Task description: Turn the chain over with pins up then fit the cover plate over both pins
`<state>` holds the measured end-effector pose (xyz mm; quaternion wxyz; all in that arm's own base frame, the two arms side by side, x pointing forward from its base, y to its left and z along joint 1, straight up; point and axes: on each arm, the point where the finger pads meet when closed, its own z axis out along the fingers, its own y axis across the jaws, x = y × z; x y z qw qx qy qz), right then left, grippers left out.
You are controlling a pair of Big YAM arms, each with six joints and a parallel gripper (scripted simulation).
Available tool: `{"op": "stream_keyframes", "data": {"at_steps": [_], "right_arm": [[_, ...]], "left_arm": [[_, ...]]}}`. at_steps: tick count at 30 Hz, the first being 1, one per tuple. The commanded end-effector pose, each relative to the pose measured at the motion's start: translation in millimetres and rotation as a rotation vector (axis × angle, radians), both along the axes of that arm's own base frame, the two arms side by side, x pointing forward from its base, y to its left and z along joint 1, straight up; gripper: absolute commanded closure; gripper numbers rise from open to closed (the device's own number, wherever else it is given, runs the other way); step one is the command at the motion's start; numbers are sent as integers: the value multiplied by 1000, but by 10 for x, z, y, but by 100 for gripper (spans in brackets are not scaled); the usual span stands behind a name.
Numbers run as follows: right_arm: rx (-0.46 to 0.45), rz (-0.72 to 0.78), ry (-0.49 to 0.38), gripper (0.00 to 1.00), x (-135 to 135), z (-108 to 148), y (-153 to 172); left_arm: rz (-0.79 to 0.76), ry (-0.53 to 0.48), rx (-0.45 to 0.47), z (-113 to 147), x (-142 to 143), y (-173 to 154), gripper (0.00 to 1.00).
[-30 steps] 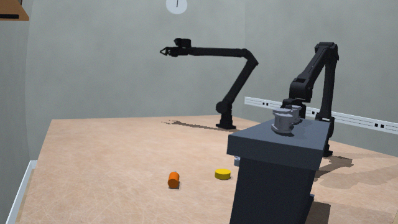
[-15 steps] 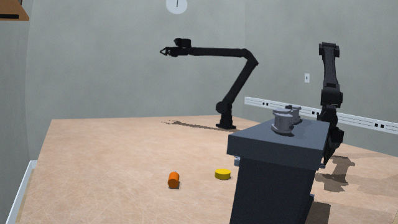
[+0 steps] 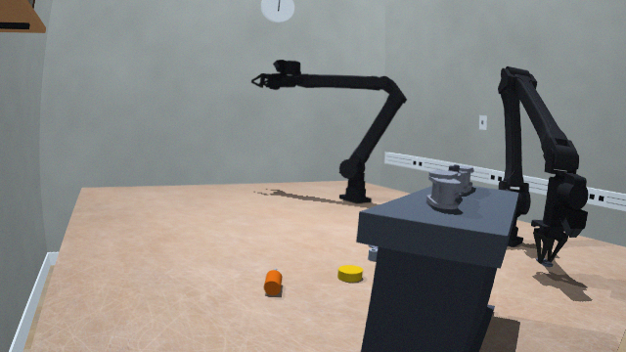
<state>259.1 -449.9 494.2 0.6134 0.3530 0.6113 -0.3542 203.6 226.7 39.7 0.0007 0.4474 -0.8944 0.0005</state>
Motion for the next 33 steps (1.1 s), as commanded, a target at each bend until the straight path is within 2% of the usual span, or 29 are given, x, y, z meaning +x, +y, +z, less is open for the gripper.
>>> {"op": "stream_keyframes", "data": {"at_steps": [1, 8, 10, 12, 18, 25, 26, 30, 33], "right_arm": [[-56, 5, -32, 0, 46, 441, 5], [-56, 5, -32, 0, 46, 441, 5], [-56, 5, -32, 0, 46, 441, 5], [-56, 5, -32, 0, 46, 441, 5], [-56, 5, -32, 0, 46, 441, 5], [-56, 5, -32, 0, 46, 441, 5], [-56, 5, -32, 0, 46, 441, 5], [-56, 5, -32, 0, 46, 441, 5], [-56, 5, -32, 0, 46, 441, 5]], "left_arm": [[-32, -24, 21, 26, -167, 153, 79], [9, -18, 16, 11, -328, 233, 79], [8, -49, 59, 165, -159, 374, 79], [74, -32, 48, 125, -291, 375, 79], [58, 4, -5, -113, -354, 191, 79], [58, 4, -4, -142, -352, 200, 79], [50, -13, 20, -41, -266, 332, 79], [44, 5, -5, -179, -351, 188, 79], [39, -1, 4, -167, -323, 232, 79]]}}
